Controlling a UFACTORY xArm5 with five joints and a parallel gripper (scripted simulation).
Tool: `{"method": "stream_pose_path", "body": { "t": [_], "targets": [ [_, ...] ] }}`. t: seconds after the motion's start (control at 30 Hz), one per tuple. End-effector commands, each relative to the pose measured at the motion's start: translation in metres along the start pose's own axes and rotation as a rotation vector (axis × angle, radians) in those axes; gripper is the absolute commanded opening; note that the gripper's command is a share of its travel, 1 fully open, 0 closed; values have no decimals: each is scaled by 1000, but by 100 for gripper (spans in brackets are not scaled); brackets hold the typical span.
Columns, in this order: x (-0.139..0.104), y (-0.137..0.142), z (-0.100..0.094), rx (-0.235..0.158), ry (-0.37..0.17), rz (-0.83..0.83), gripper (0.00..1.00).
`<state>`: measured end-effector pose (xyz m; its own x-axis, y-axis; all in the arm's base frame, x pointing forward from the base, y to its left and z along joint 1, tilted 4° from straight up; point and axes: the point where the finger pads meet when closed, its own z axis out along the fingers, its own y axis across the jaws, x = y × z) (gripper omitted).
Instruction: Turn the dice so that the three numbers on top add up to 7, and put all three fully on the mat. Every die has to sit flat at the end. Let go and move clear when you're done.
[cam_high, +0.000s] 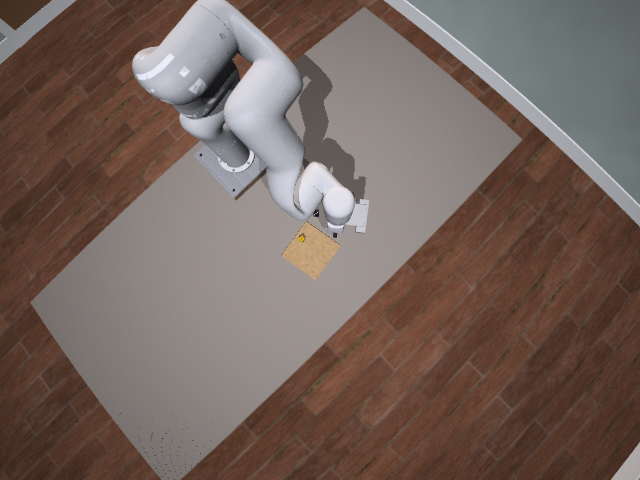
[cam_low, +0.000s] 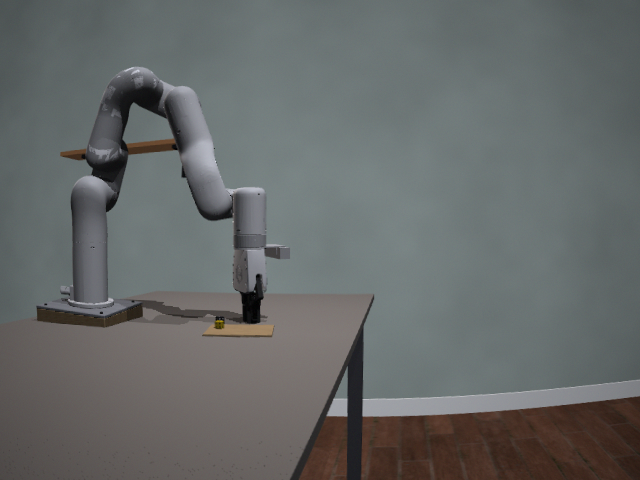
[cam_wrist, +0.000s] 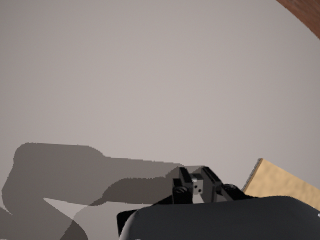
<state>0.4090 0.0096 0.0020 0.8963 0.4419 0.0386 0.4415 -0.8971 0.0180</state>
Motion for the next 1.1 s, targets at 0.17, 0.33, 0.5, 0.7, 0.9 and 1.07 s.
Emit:
{"method": "stream_pose_path", "body": {
  "t": [0.17,0.33,0.5,0.7,0.9,1.07],
  "targets": [
    [1,0,-1,-1,3,0,11],
    [1,0,-1,-1,3,0,11],
    [1,0,-1,-1,3,0,11],
    [1,0,-1,-1,3,0,11],
    [1,0,-1,-1,3,0,11],
    [1,0,-7,-1,3,0,11]
  ]
}}
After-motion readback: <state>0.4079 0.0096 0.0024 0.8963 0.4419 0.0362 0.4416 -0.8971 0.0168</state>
